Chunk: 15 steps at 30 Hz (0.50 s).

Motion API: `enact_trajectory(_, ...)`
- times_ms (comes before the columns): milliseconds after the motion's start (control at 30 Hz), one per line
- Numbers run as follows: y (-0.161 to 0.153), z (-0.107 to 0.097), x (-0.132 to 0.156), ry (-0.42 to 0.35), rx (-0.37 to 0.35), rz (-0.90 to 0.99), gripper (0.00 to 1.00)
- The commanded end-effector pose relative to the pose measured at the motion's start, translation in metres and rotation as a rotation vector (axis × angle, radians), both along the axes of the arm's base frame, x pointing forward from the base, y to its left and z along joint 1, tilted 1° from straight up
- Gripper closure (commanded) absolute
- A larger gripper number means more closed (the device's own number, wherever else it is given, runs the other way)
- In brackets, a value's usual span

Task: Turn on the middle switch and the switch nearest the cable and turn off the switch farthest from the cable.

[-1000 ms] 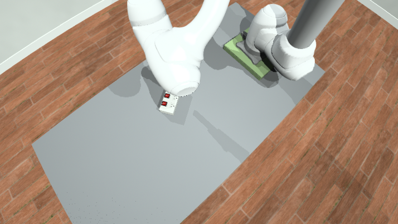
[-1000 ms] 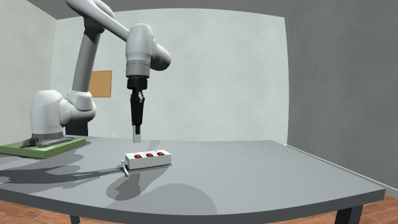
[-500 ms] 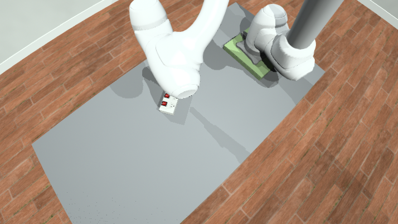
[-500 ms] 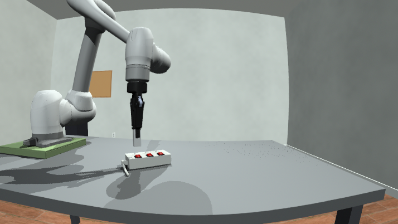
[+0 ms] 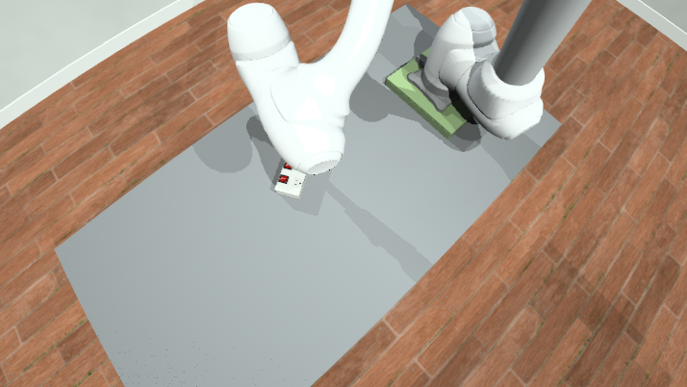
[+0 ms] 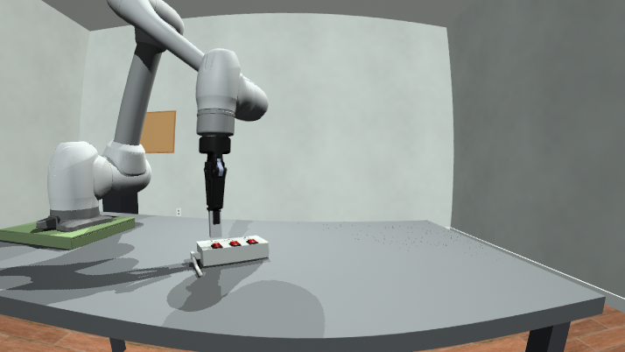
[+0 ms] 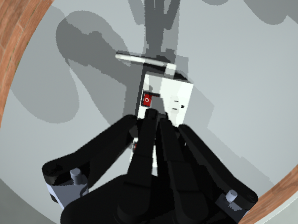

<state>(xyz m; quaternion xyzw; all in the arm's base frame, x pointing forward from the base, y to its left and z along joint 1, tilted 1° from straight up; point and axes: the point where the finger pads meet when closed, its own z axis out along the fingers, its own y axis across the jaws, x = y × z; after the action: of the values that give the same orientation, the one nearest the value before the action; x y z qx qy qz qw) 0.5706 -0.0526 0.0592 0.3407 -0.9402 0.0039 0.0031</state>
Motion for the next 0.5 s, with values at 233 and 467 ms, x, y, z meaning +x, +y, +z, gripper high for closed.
enact_trajectory(233, -0.0002, -0.0068, -0.0001, 0.0, 0.0, 0.0, 1.0)
enact_trajectory(467, -0.0003, -0.0095, -0.0001, 0.0, 0.0, 0.0, 1.0)
